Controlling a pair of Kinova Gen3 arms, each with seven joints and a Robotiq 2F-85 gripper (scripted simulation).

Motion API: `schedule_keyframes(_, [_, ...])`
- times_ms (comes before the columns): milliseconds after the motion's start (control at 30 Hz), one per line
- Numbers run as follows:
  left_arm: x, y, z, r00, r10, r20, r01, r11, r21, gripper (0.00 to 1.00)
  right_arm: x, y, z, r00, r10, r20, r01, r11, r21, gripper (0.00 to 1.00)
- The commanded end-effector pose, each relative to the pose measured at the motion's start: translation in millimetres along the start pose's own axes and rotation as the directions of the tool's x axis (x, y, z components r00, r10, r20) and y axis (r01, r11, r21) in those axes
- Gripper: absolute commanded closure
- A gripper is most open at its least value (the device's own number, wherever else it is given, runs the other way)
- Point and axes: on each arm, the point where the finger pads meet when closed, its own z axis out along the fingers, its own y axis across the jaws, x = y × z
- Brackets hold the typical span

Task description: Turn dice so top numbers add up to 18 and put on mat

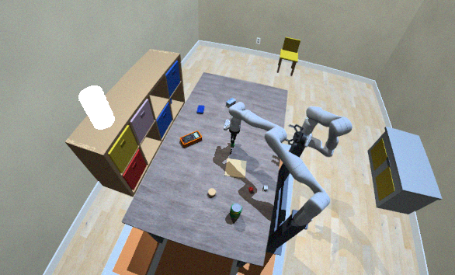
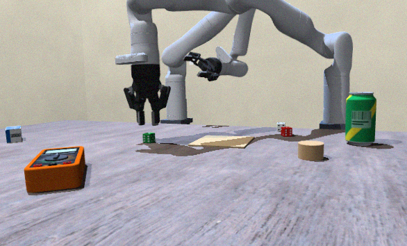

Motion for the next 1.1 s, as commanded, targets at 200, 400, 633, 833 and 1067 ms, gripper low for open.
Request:
schedule_keyframes(200, [0.2,0.4,9.6,1.0,0.0,-0.002,0.0,1.0,-0.002,0.536,0.4,0.3,0.0,1.0,0.001,0.0,-0.001,1.0,0.0,0.002])
schedule_keyframes(400, [0.2,0.4,11.5,1.0,0.0,-0.002,0.0,1.0,-0.002,0.536,0.4,0.3,0.0,1.0,0.001,0.0,-0.001,1.0,0.0,0.002])
schedule_keyframes(633, [0.1,0.4,12.3,1.0,0.0,-0.002,0.0,1.0,-0.002,0.536,0.4,0.3,0.0,1.0,0.001,0.0,-0.001,1.0,0.0,0.002])
schedule_keyframes(833, [0.1,0.4,12.3,1.0,0.0,-0.002,0.0,1.0,-0.002,0.536,0.4,0.3,0.0,1.0,0.001,0.0,-0.001,1.0,0.0,0.002])
schedule_keyframes(1067, [0.1,0.4,12.3,1.0,0.0,-0.002,0.0,1.0,-0.002,0.536,0.4,0.3,0.0,1.0,0.001,0.0,-0.001,1.0,0.0,0.002])
